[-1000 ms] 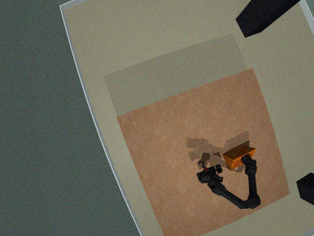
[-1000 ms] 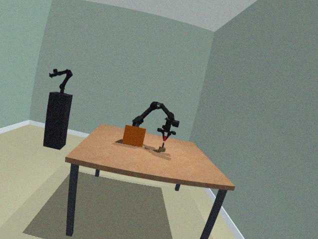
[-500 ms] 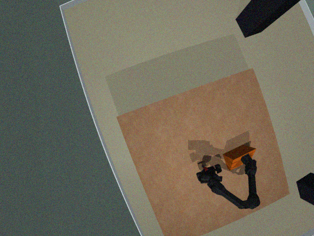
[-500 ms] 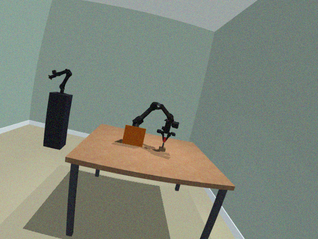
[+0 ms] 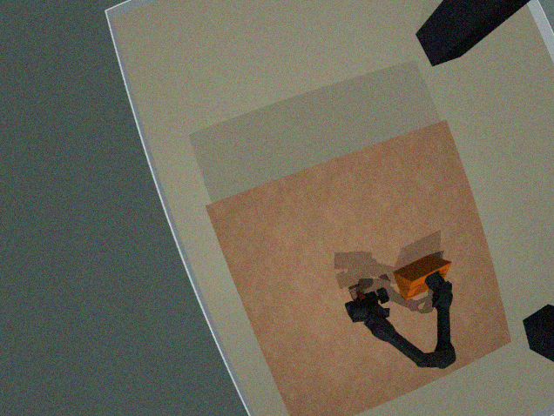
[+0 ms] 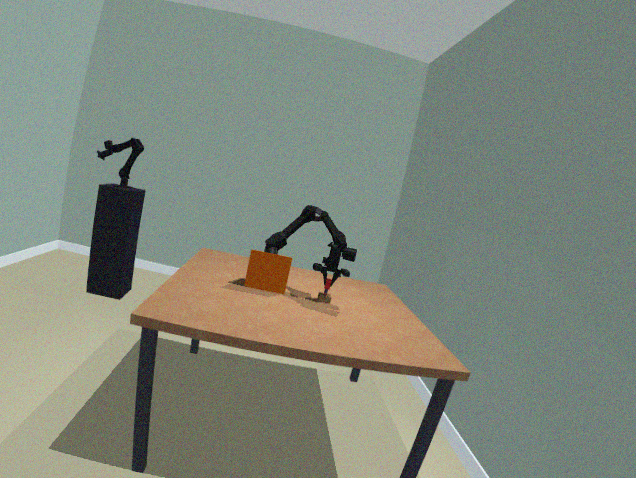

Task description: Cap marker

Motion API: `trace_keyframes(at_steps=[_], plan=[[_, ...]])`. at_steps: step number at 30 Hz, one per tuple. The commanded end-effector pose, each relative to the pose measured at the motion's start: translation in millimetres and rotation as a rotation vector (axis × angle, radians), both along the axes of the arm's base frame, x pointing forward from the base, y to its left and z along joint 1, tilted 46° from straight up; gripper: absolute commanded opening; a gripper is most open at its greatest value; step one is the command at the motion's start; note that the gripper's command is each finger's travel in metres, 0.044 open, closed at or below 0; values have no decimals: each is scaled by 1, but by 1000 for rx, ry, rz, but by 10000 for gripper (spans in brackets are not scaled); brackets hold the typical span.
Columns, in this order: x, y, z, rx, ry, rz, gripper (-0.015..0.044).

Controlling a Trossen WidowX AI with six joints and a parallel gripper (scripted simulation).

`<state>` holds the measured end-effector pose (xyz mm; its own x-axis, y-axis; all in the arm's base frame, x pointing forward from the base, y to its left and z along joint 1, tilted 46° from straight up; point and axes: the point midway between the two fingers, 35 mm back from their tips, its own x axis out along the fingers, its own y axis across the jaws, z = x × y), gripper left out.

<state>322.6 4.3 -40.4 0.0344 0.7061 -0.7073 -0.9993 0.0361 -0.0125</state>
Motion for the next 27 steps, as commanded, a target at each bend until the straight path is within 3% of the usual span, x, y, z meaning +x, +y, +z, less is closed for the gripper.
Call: trace_keyframes(at_steps=[1, 17, 27], plan=[[0, 5, -6, 4, 3, -4, 0], [-1, 15, -14, 6, 3, -4, 0], [-1, 14, -14, 2, 3, 0, 263]])
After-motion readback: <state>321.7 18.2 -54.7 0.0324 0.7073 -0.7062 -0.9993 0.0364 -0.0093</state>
